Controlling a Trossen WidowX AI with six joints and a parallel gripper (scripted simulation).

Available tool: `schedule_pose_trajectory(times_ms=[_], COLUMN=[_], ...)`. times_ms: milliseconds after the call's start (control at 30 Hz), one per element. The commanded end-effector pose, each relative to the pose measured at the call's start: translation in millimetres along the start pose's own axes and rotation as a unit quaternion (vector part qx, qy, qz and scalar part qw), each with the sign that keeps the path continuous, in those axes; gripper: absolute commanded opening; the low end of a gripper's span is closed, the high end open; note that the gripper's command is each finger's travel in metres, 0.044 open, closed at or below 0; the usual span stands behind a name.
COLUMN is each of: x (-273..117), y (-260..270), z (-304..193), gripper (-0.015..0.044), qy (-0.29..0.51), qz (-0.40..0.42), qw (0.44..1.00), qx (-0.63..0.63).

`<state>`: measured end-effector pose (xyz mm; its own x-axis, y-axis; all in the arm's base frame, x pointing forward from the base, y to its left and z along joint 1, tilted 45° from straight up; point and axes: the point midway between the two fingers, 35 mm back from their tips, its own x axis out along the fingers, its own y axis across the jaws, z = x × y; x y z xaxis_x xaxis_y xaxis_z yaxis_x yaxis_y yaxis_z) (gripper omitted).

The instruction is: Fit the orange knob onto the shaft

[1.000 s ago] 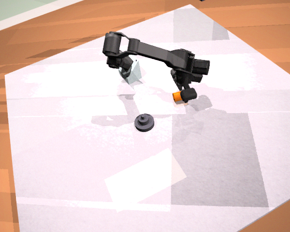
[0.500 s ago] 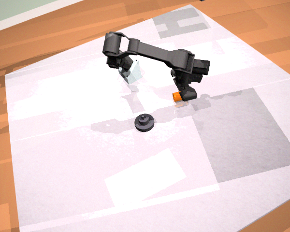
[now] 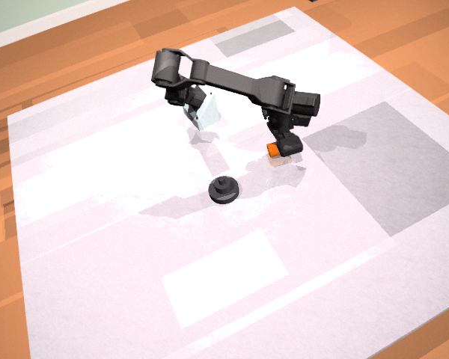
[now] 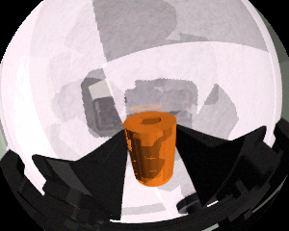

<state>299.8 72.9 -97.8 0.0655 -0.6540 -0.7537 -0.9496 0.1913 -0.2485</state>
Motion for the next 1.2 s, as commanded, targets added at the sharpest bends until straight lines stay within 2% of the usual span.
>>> schedule_pose_trajectory(times_ms=[0, 1167], x=[-2.6, -17.0], y=[-0.2, -0.2], z=[-3.2, -38.8], gripper=[0.0179, 0.0179], qy=[-0.031, -0.327], qz=[0.002, 0.004], qw=[1.000, 0.945], qx=[0.001, 0.000])
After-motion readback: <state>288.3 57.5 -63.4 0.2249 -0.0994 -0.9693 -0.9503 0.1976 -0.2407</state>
